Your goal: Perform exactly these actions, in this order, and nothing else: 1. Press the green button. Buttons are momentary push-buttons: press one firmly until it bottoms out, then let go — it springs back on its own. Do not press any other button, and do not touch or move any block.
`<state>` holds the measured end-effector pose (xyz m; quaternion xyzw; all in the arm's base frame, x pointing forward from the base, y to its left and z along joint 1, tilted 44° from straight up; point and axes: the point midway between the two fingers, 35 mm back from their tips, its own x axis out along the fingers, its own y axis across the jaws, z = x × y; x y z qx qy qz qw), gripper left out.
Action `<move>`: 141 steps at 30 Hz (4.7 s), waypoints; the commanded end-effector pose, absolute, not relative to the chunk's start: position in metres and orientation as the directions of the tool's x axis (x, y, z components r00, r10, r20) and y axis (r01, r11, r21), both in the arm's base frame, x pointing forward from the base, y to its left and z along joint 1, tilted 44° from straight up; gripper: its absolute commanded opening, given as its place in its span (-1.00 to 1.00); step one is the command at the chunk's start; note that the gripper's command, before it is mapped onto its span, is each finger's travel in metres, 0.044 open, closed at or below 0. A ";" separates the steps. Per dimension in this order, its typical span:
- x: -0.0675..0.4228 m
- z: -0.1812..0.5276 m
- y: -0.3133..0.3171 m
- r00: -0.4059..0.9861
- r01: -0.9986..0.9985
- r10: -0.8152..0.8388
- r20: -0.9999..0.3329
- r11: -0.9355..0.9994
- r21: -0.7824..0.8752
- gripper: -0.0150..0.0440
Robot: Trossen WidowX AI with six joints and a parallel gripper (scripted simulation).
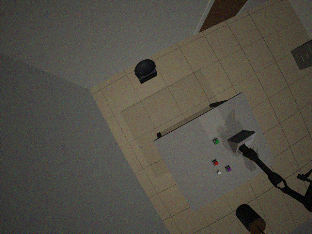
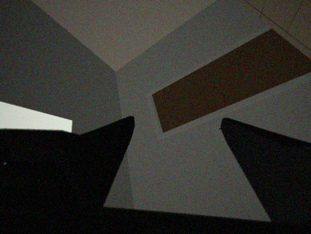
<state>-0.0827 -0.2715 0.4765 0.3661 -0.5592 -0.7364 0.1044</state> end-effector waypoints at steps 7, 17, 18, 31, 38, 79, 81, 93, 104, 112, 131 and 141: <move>-0.041 0.411 -0.326 -0.593 -0.004 -0.566 -0.573 -0.710 0.704 0.86; 0.037 0.288 -0.371 -0.389 0.572 -0.449 -0.804 -0.802 0.171 0.86; 0.044 0.276 -0.372 -0.370 0.625 -0.431 -0.823 -0.771 0.123 0.86; 0.123 0.145 -0.351 -0.187 0.981 -0.145 -0.972 -0.072 -0.178 0.86; 0.155 0.081 -0.315 -0.121 0.923 0.054 -0.991 0.374 -0.093 0.86; 0.186 -0.097 -0.092 -0.045 -0.047 0.674 -0.737 0.736 0.676 0.33; 0.185 -0.099 -0.090 -0.045 -0.047 0.674 -0.737 0.736 0.676 0.15; 0.185 -0.099 -0.090 -0.045 -0.047 0.674 -0.737 0.736 0.676 -0.42; 0.185 -0.103 -0.086 -0.045 -0.047 0.674 -0.737 0.736 0.676 -0.42; 0.185 -0.113 -0.077 -0.045 -0.048 0.675 -0.737 0.735 0.676 -0.42; 0.184 -0.123 -0.068 -0.045 -0.048 0.675 -0.736 0.735 0.677 -0.42; 0.184 -0.123 -0.068 -0.045 -0.048 0.675 -0.736 0.735 0.677 -0.42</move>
